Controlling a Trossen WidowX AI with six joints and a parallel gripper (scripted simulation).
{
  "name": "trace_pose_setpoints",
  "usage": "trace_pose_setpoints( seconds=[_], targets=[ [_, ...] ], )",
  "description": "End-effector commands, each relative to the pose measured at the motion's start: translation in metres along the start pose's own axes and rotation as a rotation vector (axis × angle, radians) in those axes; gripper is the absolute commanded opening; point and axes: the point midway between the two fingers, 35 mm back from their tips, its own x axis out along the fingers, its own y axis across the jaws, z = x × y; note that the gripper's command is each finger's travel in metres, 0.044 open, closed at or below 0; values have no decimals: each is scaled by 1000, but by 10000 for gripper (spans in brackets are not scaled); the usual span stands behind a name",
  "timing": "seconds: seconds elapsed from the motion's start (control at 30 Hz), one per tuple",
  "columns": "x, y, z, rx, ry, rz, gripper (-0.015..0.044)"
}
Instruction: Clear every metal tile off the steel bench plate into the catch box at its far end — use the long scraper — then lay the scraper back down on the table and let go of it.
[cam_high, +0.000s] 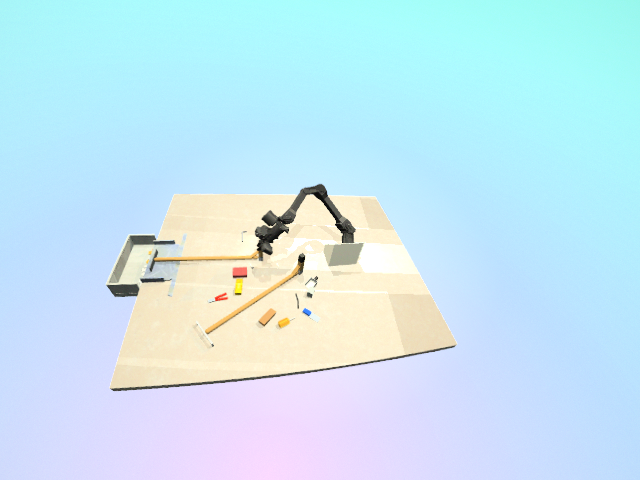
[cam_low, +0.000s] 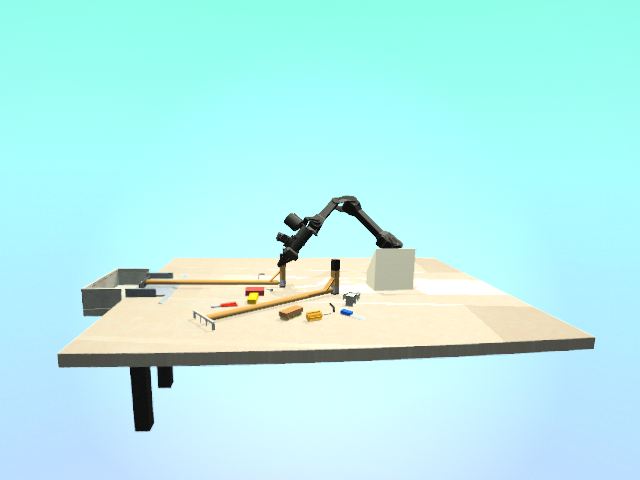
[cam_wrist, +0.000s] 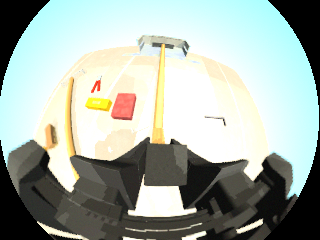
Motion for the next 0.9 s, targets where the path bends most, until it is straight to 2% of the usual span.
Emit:
trace_pose_setpoints(
  seconds=[0.0, 0.87],
  targets=[
    [-8, 1, -1, 4, -9, 0, 0],
    [-33, 3, -27, 4, -10, 2, 0]
  ],
)
